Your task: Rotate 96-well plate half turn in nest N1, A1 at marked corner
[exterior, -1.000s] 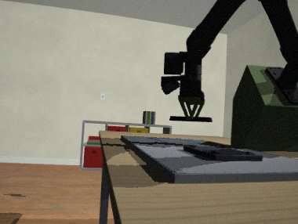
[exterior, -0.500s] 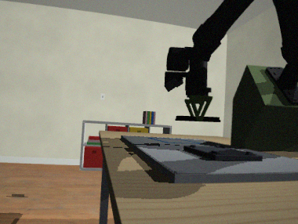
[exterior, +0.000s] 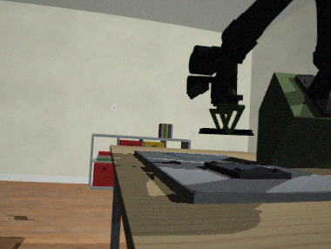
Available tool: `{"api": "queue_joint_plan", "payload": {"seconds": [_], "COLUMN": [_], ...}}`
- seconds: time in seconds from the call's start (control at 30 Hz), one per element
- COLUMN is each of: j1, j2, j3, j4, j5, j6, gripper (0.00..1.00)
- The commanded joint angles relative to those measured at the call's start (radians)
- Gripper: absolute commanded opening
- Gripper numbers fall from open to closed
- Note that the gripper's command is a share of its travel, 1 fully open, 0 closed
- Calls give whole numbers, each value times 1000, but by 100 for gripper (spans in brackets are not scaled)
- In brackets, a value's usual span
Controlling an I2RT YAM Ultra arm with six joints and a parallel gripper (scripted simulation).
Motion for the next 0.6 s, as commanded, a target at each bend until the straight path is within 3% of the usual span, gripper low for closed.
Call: {"api": "queue_joint_plan", "payload": {"seconds": [0.0,0.57], "j1": [-6,94], "j2": [-41,-160], "j3": [0,3], "j4": [0,-19], "j5": [4,26], "j6": [49,190], "gripper": [0,0]}}
